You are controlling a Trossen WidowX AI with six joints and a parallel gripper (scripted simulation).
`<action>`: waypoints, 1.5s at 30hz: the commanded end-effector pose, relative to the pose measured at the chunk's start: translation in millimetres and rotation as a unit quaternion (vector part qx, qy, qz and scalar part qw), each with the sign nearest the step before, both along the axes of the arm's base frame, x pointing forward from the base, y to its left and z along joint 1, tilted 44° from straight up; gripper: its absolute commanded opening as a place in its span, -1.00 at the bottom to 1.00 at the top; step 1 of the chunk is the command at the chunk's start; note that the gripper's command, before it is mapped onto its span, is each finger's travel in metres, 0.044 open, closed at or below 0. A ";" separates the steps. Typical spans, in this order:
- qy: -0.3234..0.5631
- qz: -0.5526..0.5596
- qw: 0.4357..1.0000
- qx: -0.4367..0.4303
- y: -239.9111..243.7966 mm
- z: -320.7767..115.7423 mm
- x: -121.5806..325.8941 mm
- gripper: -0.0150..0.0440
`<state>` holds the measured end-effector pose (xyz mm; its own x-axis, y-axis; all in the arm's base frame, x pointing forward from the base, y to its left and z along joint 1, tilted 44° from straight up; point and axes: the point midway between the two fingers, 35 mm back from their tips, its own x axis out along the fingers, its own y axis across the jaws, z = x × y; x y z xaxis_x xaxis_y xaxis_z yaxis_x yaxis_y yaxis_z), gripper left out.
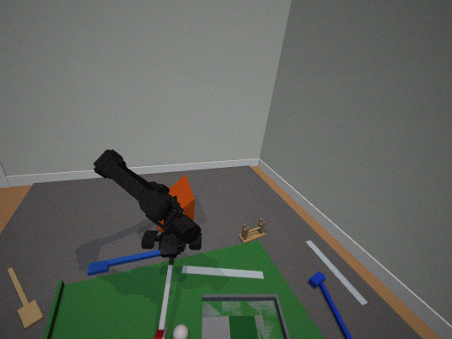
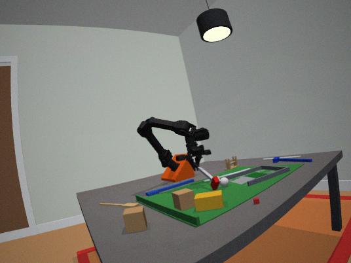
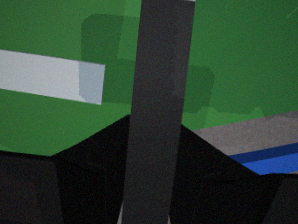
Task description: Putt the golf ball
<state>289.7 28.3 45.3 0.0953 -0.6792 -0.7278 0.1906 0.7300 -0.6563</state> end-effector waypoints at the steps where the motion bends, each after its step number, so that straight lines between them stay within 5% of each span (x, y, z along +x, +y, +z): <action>1: -0.007 -0.005 1.000 0.001 13.3 -11.1 2.2 -0.49; 18: -0.006 -0.005 1.000 0.002 53.8 31.7 -3.3 -0.49; 45: -0.002 -0.004 1.000 0.000 48.0 26.4 -3.5 -0.49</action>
